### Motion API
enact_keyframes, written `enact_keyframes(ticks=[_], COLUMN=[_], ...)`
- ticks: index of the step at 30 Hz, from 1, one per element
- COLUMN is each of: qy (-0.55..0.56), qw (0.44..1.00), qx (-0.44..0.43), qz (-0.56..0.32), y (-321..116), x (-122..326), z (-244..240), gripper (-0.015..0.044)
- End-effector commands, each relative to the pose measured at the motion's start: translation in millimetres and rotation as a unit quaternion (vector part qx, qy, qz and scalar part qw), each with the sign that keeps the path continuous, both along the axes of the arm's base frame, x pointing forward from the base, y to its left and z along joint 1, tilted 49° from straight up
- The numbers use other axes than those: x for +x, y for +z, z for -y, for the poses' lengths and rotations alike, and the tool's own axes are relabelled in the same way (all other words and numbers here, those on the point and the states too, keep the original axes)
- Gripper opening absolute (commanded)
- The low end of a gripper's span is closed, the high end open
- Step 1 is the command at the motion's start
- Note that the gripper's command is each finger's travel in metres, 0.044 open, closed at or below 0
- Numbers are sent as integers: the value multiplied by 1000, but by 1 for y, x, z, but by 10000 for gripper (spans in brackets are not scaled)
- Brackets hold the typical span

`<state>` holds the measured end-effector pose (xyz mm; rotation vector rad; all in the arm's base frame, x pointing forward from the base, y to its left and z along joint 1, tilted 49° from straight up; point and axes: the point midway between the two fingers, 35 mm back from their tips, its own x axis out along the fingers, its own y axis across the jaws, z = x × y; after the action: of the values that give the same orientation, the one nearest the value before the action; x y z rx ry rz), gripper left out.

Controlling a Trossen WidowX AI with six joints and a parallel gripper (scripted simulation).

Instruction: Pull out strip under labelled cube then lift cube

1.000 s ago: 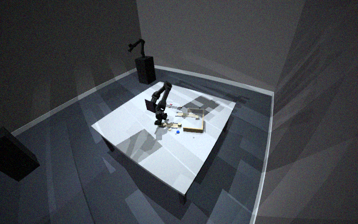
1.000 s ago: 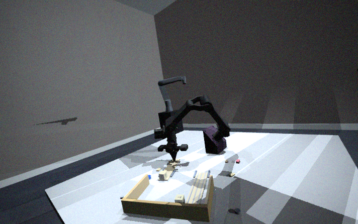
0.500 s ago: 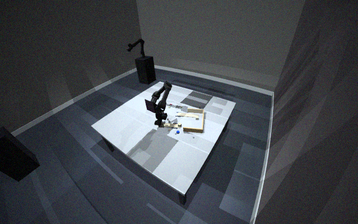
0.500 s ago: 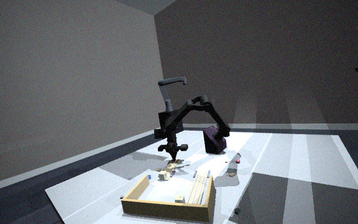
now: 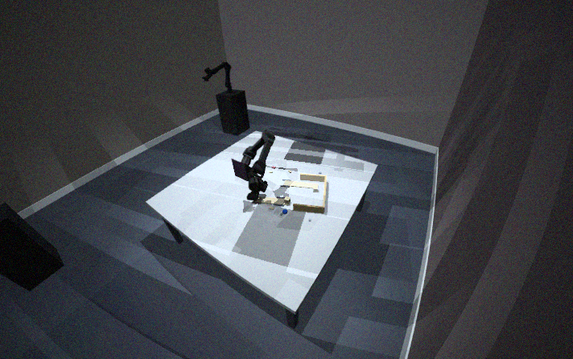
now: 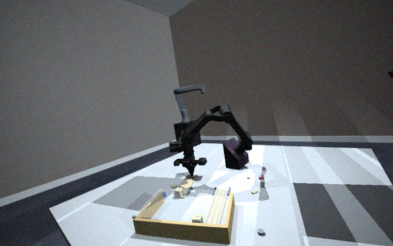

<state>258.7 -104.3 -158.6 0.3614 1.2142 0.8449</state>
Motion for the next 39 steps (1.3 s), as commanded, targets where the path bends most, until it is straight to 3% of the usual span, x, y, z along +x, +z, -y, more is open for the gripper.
enact_keyframes(ticks=[1, 6, 11, 23, 39], qy=[2, 4, -40, -41, -41], qw=[1000, 1000, 998, 997, 998], qx=[0, 2, 8, 9, 10], qz=[-6, -9, -56, -57, -56], y=[18, 25, 35, 53, 78], x=[0, -1, 21, 59, 111], z=[24, 30, 27, 23, 17], gripper=[0, 0, 131, 440, 440])
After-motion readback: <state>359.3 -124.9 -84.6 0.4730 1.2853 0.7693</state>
